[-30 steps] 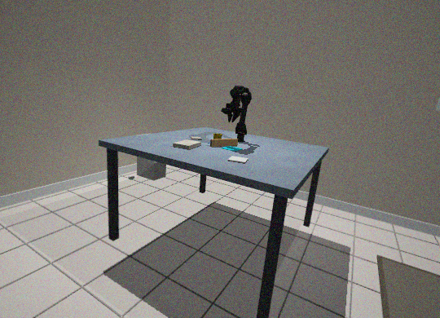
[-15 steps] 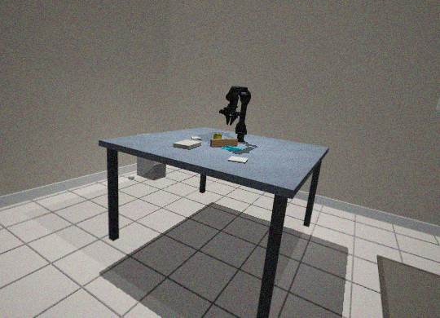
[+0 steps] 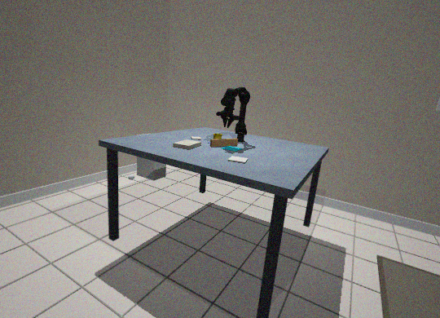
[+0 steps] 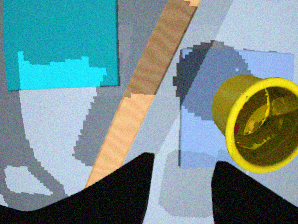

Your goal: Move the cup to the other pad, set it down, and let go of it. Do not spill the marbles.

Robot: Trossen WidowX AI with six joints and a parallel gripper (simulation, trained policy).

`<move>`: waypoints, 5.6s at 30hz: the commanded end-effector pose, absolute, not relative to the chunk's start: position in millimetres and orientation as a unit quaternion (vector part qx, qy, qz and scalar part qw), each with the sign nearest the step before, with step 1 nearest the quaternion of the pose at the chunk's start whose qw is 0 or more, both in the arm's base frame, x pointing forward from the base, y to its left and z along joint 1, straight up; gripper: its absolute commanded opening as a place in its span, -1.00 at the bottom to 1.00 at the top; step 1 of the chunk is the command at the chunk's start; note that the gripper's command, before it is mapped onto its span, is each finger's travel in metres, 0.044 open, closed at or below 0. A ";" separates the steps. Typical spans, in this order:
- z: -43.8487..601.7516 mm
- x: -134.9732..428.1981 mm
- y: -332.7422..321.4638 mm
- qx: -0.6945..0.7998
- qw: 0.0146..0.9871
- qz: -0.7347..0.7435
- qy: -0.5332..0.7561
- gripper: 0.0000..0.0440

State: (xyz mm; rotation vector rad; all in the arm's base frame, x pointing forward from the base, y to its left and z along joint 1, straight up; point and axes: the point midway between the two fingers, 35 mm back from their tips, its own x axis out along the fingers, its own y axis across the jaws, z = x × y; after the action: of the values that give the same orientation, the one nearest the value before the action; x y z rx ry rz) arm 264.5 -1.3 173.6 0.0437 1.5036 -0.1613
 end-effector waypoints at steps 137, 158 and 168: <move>83.9 337.2 113.2 -0.138 0.780 0.127 0.597 -0.37; 135.9 323.8 110.7 -0.096 0.811 0.142 0.559 -0.02; 170.1 327.7 105.3 -0.077 0.833 0.136 0.531 0.97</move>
State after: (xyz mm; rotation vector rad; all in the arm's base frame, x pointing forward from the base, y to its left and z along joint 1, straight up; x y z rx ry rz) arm 325.6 106.4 160.8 -0.1800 1.1428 0.2935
